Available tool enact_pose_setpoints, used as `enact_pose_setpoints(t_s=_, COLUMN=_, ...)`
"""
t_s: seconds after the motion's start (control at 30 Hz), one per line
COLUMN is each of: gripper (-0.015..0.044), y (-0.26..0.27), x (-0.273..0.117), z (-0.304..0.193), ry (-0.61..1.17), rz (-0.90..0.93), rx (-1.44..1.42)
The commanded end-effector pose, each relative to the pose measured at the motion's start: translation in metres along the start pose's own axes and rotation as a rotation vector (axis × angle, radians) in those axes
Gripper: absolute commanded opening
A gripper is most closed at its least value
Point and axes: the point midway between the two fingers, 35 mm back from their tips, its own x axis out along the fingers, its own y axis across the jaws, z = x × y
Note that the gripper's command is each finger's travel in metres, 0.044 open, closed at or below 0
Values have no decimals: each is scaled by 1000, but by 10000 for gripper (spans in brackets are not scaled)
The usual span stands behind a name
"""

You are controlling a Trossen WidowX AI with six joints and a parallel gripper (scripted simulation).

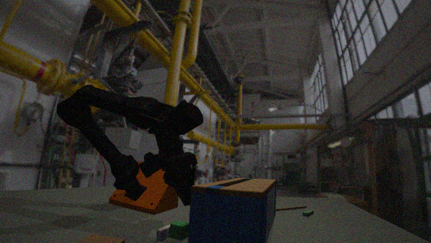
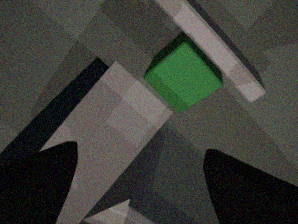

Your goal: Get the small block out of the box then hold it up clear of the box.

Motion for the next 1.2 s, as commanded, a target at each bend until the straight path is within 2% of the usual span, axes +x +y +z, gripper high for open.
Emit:
enact_pose_setpoints(t_s=0.0, gripper=285, y=-5, x=7, z=6, ry=-13, rz=32, rx=678)
enact_pose_setpoints(t_s=0.57, gripper=285, y=-5, x=8, z=6, ry=-13, rz=32, rx=678)
enact_pose_setpoints(t_s=1.17, gripper=285, y=-11, x=35, z=14, ry=-14, rz=28, rx=680)
